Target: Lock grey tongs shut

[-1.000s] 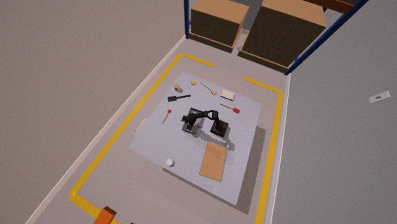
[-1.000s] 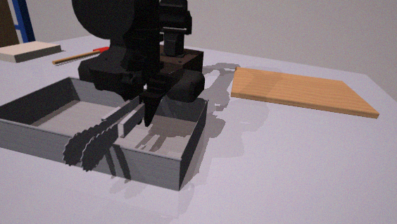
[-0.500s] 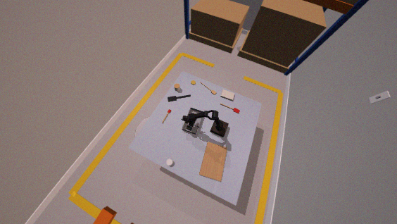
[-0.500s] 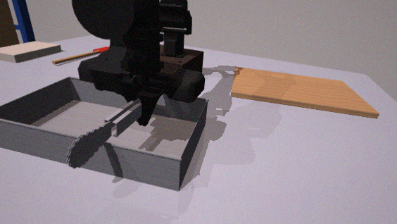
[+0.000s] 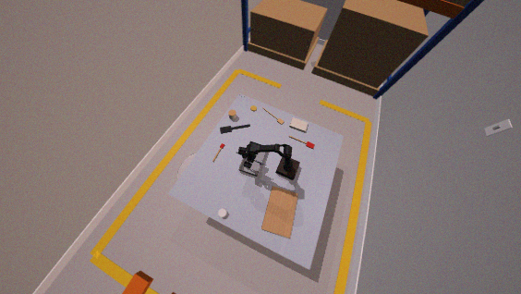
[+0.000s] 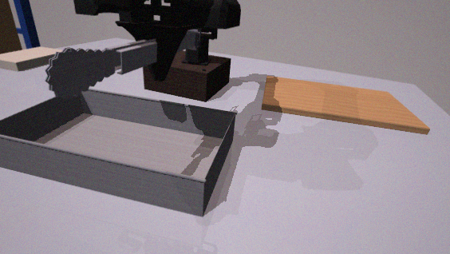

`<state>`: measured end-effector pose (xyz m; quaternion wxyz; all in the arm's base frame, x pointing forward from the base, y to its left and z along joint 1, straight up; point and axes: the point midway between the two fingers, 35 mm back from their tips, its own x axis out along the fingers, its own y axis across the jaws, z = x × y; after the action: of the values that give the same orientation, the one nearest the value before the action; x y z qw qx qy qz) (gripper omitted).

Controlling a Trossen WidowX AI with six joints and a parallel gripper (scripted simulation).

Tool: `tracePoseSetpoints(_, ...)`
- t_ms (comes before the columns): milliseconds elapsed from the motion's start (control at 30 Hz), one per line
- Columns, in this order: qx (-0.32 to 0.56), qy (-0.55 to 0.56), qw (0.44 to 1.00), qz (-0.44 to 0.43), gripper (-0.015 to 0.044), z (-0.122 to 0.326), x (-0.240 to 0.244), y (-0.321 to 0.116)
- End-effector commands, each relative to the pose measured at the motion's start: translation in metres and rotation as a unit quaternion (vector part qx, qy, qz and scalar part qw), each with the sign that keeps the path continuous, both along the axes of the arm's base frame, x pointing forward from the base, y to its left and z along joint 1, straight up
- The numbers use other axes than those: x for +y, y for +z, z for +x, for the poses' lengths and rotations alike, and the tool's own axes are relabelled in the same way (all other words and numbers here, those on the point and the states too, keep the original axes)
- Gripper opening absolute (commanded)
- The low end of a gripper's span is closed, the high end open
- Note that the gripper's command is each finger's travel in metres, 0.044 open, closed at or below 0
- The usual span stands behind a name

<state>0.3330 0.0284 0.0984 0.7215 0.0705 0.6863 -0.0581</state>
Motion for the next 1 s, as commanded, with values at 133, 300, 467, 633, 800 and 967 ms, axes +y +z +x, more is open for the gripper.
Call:
tracePoseSetpoints(133,0.006,-0.002,1.0,-0.003,-0.015,-0.003,-0.001,0.006)
tracePoseSetpoints(300,0.008,0.014,1.0,0.0,-0.015,-0.004,0.008,0.002)
tracePoseSetpoints(467,0.008,0.063,0.998,-0.003,-0.015,-0.006,0.032,0.003)
tracePoseSetpoints(633,0.006,0.116,0.993,-0.004,-0.015,-0.011,0.06,0.003)
tracePoseSetpoints(800,0.006,0.172,0.985,-0.004,-0.015,-0.018,0.087,0.004)
tracePoseSetpoints(967,0.005,0.22,0.975,-0.004,-0.015,-0.027,0.114,0.004)
